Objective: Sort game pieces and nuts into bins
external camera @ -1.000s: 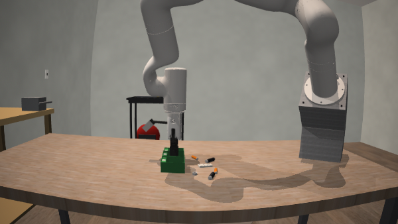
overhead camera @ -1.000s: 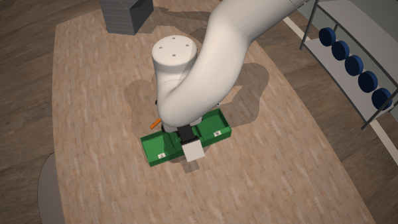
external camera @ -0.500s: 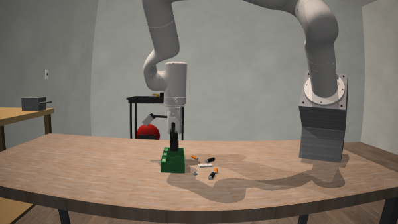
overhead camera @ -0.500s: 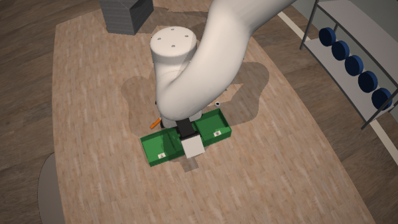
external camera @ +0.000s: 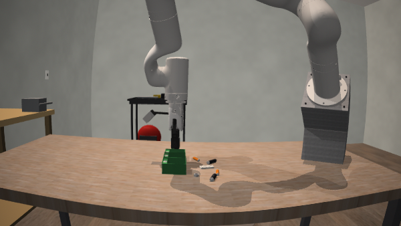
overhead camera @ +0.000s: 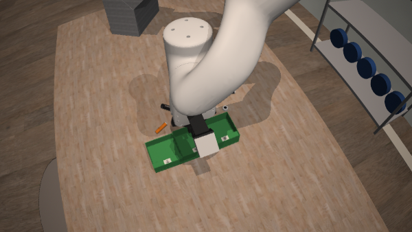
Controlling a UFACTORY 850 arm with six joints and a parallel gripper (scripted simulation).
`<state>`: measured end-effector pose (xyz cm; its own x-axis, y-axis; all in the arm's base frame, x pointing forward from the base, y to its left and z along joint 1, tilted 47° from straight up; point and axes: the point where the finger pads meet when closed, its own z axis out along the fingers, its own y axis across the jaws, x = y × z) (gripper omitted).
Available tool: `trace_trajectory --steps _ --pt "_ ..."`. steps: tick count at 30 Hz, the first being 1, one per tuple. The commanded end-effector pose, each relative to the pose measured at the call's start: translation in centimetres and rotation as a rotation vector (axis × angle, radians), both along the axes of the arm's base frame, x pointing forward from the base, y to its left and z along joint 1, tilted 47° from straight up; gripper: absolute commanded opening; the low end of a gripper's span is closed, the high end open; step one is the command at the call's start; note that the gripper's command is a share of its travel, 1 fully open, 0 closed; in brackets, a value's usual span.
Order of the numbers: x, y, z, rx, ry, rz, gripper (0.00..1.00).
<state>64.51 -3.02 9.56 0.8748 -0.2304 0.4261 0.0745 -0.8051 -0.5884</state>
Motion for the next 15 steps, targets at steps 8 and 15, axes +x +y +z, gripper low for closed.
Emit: trace_trajectory --steps 8,15 --pt "-0.6 4.3 3.1 -0.001 -0.001 -0.001 0.07" --pt "-0.8 5.5 3.9 -0.001 -0.001 -0.001 0.07"
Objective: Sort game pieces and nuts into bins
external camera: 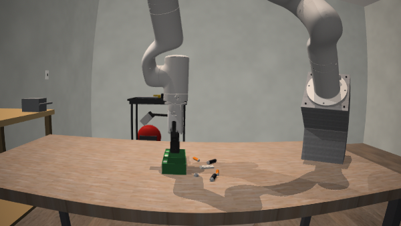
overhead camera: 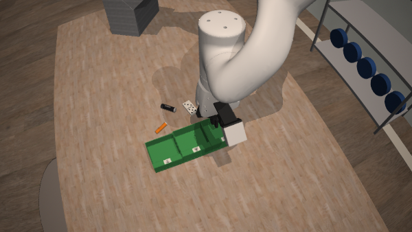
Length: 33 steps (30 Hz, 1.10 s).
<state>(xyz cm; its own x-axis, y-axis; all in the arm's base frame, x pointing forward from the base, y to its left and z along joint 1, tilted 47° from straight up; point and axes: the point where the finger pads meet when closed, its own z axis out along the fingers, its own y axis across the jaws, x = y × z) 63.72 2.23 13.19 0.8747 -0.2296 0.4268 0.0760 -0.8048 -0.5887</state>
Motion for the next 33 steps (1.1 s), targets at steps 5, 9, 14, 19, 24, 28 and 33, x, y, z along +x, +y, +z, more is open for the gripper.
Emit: trace_trajectory --steps 5,9,14,19,24,28,33 --pt "0.4 0.7 -0.3 -0.001 0.000 -0.002 0.07" --pt "0.9 1.3 -1.0 -0.001 0.000 -0.002 0.07" --pt "1.5 2.0 -1.9 -0.001 0.000 -0.002 0.07" --pt "1.9 2.4 -2.5 -0.001 0.000 -0.002 0.07" --pt "2.5 3.1 -3.3 -0.001 0.000 -0.002 0.07" --pt "2.5 3.1 -3.3 -0.001 0.000 -0.002 0.07" --pt "2.5 3.1 -3.3 -0.001 0.000 -0.002 0.07"
